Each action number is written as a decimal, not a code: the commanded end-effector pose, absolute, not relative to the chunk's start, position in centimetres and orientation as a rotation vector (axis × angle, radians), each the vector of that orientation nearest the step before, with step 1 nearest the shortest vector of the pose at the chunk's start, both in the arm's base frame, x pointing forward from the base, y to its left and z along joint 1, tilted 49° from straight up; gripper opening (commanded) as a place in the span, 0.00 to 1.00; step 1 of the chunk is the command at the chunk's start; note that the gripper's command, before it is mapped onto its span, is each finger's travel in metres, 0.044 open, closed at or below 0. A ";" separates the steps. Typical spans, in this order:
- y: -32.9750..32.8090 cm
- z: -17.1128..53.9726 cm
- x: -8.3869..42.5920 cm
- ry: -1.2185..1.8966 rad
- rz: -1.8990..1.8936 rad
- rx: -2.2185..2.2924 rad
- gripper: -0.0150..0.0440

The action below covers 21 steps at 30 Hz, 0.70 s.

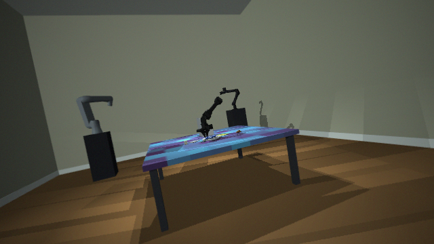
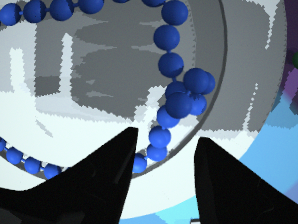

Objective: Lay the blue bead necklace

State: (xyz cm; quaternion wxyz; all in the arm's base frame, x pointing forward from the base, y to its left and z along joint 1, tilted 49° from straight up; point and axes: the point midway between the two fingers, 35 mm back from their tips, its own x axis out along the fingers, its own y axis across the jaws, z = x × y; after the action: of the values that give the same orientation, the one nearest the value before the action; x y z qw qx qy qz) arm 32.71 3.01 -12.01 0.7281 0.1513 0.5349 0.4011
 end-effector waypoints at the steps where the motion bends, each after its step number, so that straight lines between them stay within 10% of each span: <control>1: 3.8 -12.6 32.5 1.186 0.887 0.347 0.46; 21: 3.7 -12.6 32.6 1.185 0.886 0.338 0.25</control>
State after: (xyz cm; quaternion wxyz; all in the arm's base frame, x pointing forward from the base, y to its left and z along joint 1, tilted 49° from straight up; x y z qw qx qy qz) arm 32.55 3.75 -12.63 0.7255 0.1536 0.5374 0.4016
